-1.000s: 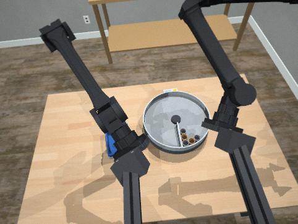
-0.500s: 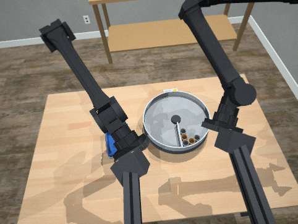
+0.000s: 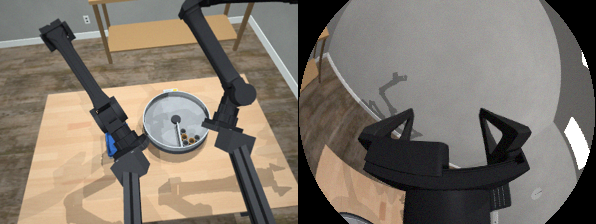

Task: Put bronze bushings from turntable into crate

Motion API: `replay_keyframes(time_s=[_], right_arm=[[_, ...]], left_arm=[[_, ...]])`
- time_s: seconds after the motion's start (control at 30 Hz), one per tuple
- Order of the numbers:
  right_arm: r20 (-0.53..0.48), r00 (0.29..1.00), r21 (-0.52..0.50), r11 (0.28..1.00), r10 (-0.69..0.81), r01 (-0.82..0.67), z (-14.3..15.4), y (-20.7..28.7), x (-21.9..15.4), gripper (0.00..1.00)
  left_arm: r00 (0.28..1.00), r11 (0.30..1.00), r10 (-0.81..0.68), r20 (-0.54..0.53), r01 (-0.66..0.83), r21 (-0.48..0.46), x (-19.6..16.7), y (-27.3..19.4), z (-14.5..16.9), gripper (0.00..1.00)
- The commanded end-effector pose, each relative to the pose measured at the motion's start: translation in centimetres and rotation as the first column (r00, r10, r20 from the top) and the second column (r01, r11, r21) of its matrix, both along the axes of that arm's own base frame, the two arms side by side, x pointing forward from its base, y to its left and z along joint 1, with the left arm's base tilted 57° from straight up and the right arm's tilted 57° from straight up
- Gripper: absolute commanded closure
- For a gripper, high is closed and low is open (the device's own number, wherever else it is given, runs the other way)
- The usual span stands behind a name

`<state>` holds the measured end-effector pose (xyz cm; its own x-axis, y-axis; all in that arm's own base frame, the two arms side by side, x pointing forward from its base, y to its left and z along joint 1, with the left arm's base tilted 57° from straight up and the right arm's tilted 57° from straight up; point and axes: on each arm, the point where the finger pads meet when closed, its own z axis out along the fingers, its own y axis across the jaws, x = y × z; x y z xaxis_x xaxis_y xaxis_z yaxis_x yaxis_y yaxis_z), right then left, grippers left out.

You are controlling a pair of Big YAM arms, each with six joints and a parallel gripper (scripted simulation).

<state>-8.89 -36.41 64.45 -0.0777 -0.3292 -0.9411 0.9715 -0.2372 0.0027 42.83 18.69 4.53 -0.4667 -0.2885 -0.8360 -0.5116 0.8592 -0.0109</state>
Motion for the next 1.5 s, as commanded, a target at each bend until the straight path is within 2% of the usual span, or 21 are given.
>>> replay_keyframes(time_s=[0.0,1.27,1.37,1.47], right_arm=[[-0.015,1.0,-0.051,0.999,-0.018,0.017,3.0,1.6,-0.3,0.0],[-0.015,1.0,-0.051,0.999,-0.018,0.017,3.0,1.6,-0.3,0.0],[-0.015,1.0,-0.051,0.999,-0.018,0.017,3.0,1.6,-0.3,0.0],[-0.015,1.0,-0.051,0.999,-0.018,0.017,3.0,1.6,-0.3,0.0]], left_arm=[[1.0,1.0,0.003,0.01,-0.003,-0.001,-0.5,-0.4,0.5,0.84],[1.0,1.0,-0.003,0.019,0.003,0.001,-0.3,-0.8,0.7,0.85],[1.0,1.0,-0.003,-0.019,0.003,-0.013,-1.1,-1.4,-1.4,0.85],[1.0,1.0,-0.006,-0.022,0.005,-0.01,-1.0,-2.1,-1.9,0.85]])
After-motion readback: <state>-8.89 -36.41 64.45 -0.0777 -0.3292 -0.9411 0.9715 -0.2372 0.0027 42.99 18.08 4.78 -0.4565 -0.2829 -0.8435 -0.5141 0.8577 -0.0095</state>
